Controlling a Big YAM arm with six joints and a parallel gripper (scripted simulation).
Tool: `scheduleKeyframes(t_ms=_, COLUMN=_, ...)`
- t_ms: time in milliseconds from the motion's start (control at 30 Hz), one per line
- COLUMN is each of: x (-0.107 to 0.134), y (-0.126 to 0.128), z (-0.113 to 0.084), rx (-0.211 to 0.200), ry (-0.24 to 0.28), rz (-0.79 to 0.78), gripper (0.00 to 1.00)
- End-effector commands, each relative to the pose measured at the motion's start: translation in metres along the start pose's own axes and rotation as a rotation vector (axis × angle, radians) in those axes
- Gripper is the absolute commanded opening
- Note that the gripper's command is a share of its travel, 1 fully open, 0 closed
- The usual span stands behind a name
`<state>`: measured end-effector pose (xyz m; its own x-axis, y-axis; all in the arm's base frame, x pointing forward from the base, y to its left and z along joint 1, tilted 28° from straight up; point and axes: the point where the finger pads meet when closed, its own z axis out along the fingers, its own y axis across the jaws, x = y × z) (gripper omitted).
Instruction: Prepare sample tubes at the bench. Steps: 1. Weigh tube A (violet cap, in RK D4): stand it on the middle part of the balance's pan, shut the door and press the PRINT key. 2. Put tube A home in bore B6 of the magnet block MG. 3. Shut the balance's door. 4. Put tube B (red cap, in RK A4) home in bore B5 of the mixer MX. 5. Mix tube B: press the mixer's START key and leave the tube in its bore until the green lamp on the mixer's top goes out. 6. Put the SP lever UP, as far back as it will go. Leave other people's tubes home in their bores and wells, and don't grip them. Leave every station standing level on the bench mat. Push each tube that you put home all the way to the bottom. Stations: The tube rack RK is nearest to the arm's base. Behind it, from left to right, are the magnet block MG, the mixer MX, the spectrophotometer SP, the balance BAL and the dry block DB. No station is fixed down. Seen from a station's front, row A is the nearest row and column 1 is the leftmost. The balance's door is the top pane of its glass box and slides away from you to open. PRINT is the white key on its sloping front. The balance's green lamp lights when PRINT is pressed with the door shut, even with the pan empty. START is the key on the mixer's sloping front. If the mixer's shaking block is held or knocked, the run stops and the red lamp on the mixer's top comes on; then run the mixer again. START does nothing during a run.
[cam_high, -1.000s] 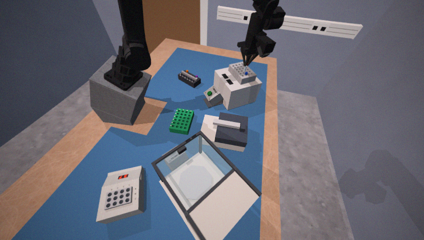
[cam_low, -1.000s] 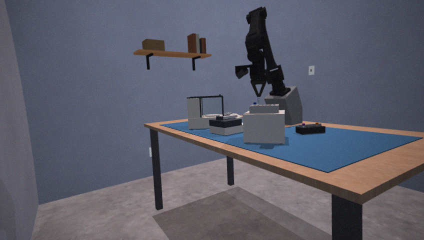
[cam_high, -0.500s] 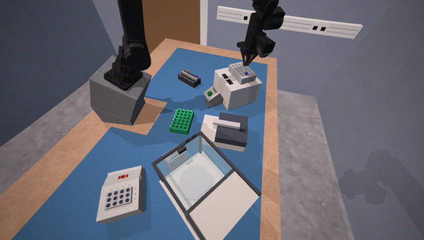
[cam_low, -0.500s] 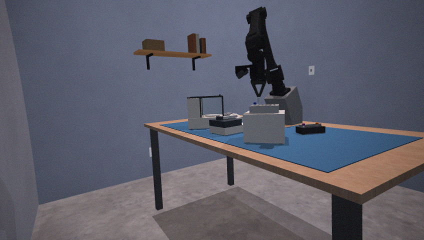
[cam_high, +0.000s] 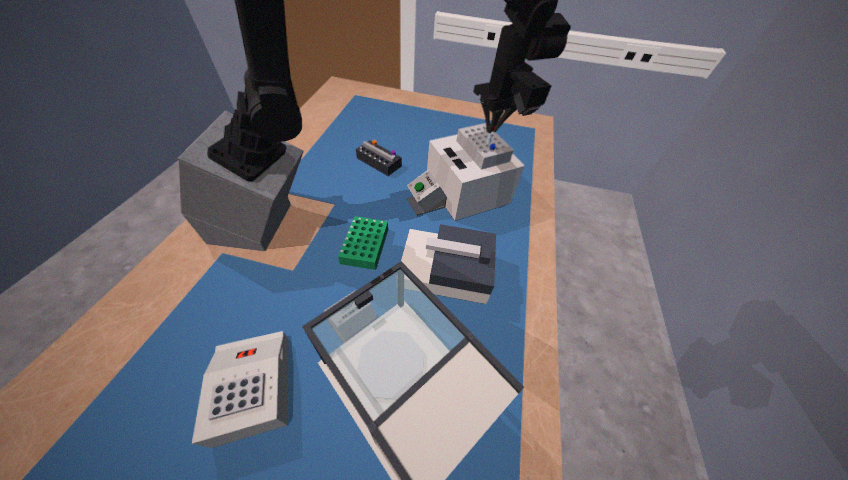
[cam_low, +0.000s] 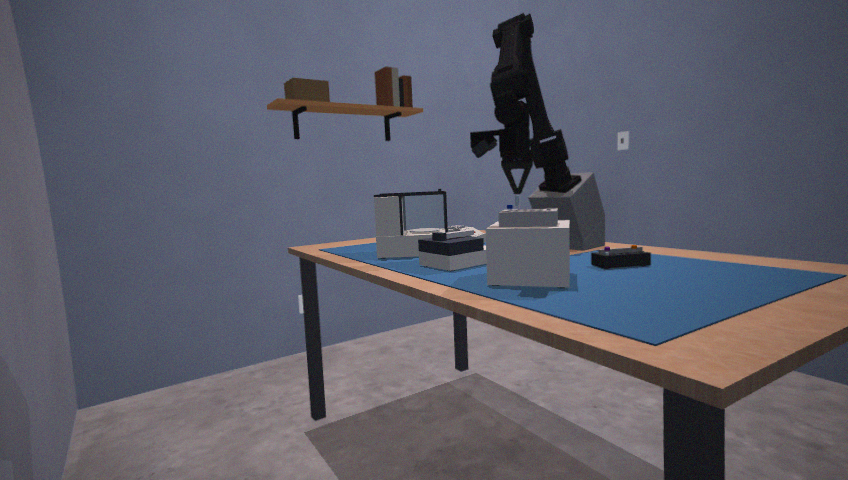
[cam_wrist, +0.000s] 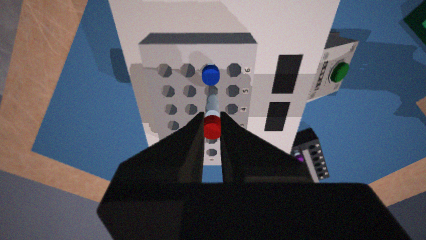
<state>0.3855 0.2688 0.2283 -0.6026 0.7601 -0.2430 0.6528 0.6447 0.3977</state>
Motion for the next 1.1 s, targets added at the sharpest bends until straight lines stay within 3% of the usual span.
scheduleKeyframes(t_ms=0, x=-0.0075, y=0.0266, z=-0.0137, rx=-0.060, ry=-0.005, rz=0.003, gripper=0.09)
scheduleKeyframes(t_ms=1067, x=-0.0048, y=0.0279, z=-0.0125, rx=-0.052, ry=-0.003, rz=-0.003, gripper=0.09)
